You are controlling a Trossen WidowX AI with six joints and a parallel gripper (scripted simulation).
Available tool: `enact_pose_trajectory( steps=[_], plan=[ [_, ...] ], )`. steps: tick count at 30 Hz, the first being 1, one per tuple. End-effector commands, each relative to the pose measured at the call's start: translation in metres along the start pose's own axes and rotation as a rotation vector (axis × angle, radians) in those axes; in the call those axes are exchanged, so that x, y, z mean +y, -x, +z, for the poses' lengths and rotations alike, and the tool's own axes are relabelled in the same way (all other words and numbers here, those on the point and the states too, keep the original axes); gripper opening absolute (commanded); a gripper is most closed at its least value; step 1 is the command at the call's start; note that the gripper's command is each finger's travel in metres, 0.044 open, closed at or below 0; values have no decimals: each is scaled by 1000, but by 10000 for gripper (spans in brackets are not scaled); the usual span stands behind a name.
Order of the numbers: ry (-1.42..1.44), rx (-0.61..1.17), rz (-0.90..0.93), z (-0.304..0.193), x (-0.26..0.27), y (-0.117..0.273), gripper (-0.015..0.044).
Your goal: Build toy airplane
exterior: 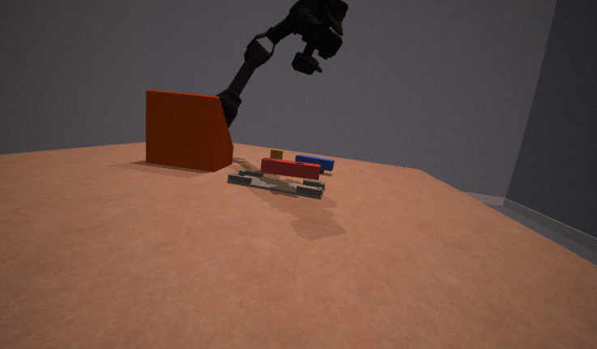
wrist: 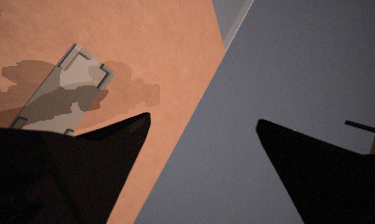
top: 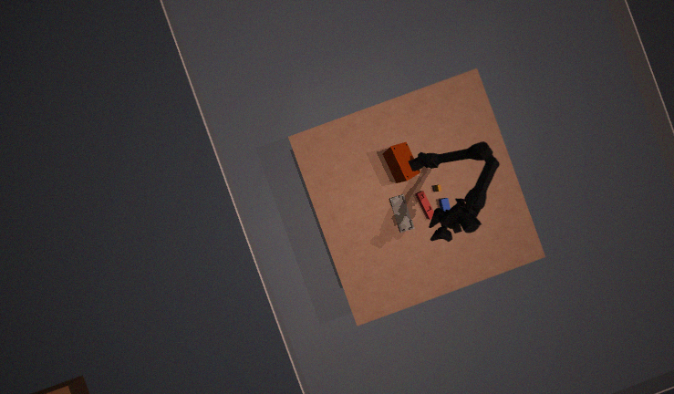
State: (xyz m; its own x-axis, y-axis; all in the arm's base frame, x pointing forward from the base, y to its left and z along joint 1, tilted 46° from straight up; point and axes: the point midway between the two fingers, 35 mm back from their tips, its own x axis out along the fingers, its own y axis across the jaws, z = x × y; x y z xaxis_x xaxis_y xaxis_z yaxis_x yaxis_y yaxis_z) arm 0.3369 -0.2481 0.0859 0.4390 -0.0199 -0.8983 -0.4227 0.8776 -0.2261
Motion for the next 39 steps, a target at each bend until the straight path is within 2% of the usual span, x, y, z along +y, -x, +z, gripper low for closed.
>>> enact_pose_trajectory(
  steps=[1,7,12,22,27,39],
  plan=[
    [-129,-8,260,13,67,-20,440],
    [-345,61,615,27,159,-23,440],
    [-555,205,895,35,229,-6,440],
    [-563,212,905,35,231,-5,440],
    [-564,210,907,38,271,-36,440],
    [-564,210,908,39,286,-46,440]
  ],
)
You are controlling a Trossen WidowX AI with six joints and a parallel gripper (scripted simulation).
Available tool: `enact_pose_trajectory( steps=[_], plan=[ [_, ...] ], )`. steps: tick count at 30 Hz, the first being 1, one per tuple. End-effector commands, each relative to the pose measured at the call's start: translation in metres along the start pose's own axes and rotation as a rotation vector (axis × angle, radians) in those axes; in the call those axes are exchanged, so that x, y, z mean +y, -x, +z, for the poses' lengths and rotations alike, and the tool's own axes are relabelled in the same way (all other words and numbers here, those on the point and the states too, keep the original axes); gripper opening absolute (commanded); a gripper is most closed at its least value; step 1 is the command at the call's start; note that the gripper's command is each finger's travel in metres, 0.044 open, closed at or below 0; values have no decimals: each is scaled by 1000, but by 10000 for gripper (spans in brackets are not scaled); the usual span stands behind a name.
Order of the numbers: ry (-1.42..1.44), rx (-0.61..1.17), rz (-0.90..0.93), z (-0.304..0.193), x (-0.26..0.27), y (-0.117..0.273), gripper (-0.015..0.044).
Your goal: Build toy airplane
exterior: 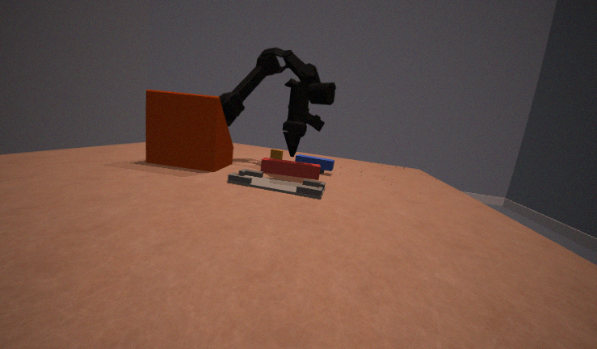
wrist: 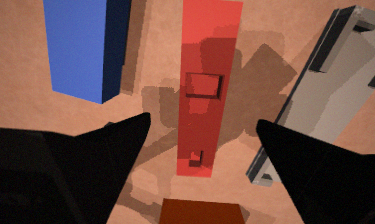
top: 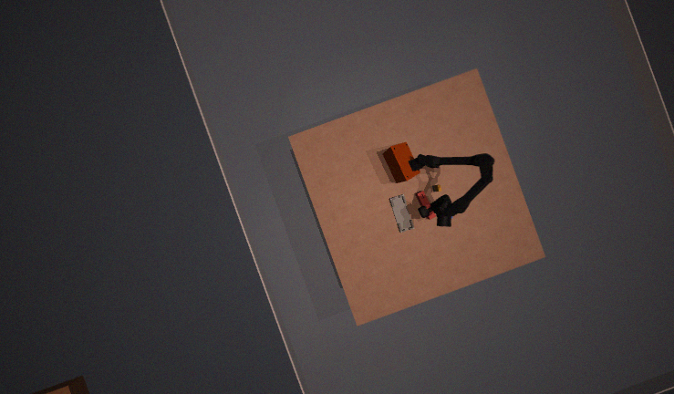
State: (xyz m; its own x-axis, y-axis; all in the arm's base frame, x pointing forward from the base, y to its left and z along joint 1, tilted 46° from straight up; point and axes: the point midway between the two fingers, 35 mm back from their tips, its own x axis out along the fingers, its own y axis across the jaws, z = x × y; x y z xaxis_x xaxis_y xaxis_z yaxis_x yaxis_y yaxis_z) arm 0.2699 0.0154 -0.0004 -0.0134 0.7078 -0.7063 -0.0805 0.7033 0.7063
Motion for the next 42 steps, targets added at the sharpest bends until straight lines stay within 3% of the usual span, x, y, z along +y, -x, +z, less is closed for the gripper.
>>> enact_pose_trajectory(
  steps=[1,33,42],
  plan=[
    [-7,6,7,-2,0,-8,440],
    [-7,6,10,-3,1,-56,440],
    [-7,6,10,-3,1,-56,204]
  ],
)
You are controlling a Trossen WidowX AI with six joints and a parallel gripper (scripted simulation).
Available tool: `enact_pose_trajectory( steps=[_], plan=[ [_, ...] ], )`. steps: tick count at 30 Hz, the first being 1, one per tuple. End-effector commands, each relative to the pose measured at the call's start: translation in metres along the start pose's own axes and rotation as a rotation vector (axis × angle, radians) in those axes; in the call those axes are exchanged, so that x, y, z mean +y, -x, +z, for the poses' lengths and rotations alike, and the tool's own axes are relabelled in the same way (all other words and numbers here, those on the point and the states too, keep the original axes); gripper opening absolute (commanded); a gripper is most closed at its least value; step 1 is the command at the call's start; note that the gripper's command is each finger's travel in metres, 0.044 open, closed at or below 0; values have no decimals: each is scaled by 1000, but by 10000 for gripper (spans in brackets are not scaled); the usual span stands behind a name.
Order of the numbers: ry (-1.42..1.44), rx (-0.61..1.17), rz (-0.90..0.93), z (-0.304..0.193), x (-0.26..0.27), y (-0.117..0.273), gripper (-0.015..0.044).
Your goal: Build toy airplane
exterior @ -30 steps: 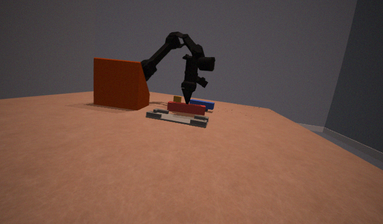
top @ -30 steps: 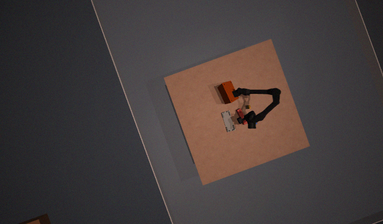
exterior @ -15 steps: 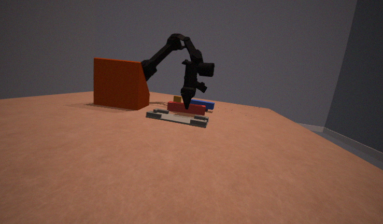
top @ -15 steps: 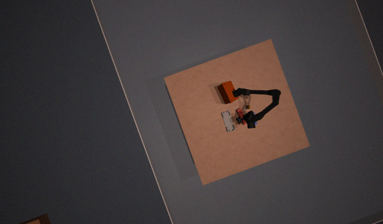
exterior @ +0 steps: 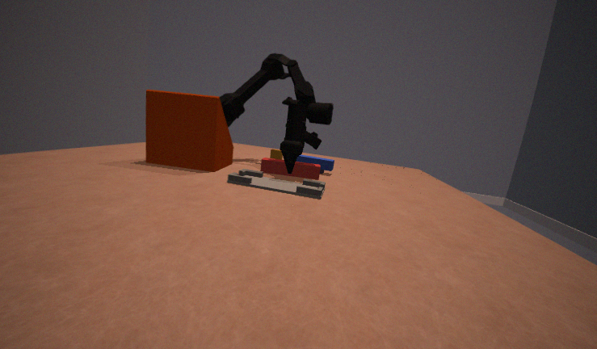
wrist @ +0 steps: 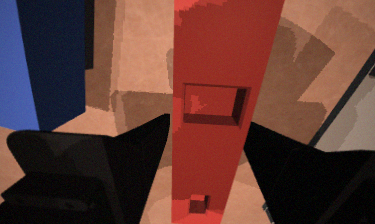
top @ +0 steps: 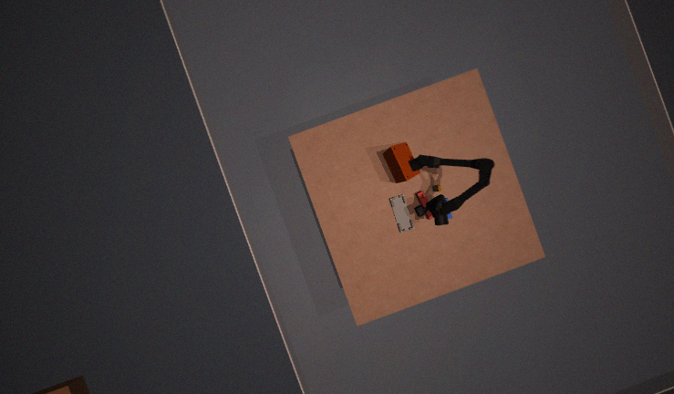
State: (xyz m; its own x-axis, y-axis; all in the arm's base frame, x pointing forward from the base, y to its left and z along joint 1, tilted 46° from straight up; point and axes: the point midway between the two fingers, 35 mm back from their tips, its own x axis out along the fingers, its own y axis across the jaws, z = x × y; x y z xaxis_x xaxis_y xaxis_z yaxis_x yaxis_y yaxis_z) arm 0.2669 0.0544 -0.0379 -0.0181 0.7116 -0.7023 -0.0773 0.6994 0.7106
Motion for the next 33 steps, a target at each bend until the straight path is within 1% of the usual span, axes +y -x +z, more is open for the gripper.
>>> enact_pose_trajectory(
  steps=[1,7,12,13,33],
  plan=[
    [-4,2,4,-1,0,-2,177],
    [-4,2,4,-1,0,-2,138],
    [-4,1,2,1,-1,5,6],
    [-5,1,0,2,-1,8,0],
    [-6,0,-11,7,-6,67,0]
  ],
)
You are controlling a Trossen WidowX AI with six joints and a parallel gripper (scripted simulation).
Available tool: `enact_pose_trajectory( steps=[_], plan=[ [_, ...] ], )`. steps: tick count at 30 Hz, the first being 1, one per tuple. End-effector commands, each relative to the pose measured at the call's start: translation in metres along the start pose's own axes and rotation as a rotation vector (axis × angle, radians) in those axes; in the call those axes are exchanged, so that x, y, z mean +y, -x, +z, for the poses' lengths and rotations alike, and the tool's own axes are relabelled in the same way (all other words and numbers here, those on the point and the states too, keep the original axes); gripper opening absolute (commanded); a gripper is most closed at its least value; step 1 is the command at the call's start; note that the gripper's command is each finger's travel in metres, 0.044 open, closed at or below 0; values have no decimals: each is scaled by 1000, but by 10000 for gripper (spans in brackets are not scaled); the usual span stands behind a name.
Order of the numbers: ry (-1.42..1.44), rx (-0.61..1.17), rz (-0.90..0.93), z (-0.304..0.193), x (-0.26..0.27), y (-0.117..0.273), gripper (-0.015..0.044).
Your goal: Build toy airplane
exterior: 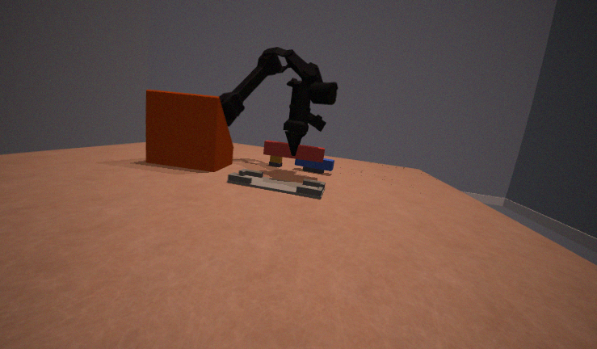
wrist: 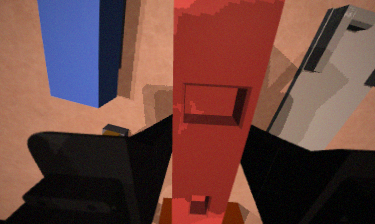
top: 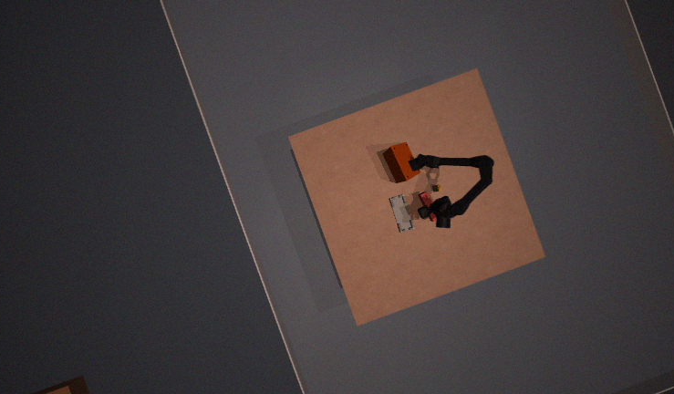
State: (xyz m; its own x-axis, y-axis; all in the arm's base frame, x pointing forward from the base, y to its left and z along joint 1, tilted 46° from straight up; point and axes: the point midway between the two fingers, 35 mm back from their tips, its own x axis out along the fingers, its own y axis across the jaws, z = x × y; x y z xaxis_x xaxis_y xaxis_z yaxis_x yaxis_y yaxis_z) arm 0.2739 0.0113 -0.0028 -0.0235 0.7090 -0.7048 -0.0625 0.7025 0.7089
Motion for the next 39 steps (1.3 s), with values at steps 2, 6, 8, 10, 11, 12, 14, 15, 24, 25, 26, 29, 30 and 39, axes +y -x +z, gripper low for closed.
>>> enact_pose_trajectory(
  steps=[2,6,8,10,11,12,14,15,24,25,26,29,30,39],
  plan=[
    [8,-5,-8,1,0,18,0],
    [8,-5,-7,1,0,31,0],
    [8,-4,-6,0,1,37,0],
    [9,-4,-6,-1,1,43,0],
    [9,-4,-5,-1,1,47,0],
    [9,-4,-5,-2,2,50,0],
    [9,-3,-3,-3,2,56,0],
    [9,-3,-3,-3,2,59,0],
    [8,-2,1,-6,2,73,0],
    [6,-3,0,-6,0,72,0],
    [3,-3,0,-5,-3,71,0],
    [-5,-3,-1,-4,-12,68,0],
    [-8,-3,-1,-4,-16,67,0],
    [-33,-4,-4,-4,-43,58,0]
  ],
)
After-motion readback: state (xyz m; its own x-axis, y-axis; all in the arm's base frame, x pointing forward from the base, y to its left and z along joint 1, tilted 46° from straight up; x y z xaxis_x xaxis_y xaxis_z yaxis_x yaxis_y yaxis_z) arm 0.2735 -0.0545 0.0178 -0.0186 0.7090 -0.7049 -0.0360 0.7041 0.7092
